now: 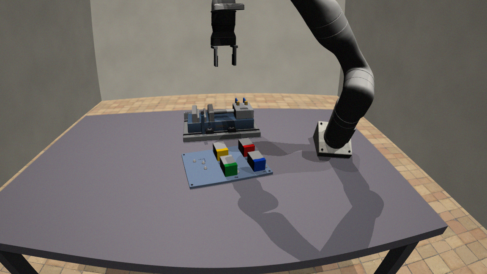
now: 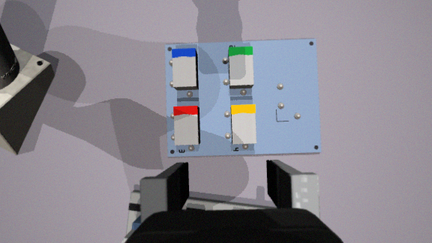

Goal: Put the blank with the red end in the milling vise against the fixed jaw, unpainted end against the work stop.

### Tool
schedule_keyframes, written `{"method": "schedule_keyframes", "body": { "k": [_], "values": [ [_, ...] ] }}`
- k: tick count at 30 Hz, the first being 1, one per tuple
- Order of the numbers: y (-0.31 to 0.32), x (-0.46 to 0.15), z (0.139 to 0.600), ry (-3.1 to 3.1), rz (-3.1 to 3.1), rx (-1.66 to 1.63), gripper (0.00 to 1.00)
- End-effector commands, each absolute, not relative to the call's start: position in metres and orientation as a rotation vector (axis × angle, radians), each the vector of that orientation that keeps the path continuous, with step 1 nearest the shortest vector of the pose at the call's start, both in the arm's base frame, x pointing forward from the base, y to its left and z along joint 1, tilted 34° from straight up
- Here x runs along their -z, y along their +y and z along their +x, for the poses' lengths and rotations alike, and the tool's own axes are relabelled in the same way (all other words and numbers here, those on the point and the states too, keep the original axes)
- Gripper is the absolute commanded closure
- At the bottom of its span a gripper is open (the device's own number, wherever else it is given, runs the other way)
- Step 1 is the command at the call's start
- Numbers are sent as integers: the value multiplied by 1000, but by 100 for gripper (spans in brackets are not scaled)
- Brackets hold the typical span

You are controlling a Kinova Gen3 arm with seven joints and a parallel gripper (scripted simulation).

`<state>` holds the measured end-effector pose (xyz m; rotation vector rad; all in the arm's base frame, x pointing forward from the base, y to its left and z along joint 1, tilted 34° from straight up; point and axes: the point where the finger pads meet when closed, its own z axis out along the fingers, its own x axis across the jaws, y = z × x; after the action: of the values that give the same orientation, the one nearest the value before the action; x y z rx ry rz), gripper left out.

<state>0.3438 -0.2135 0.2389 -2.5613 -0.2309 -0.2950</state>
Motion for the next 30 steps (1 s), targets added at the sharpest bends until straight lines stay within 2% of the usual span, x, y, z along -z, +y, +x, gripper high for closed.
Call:
{"method": "schedule_keyframes", "body": {
  "k": [1, 30],
  "values": [
    [-214, -240, 344, -230, -2563, 297, 0],
    [-211, -242, 343, -231, -2563, 297, 0]
  ]
}}
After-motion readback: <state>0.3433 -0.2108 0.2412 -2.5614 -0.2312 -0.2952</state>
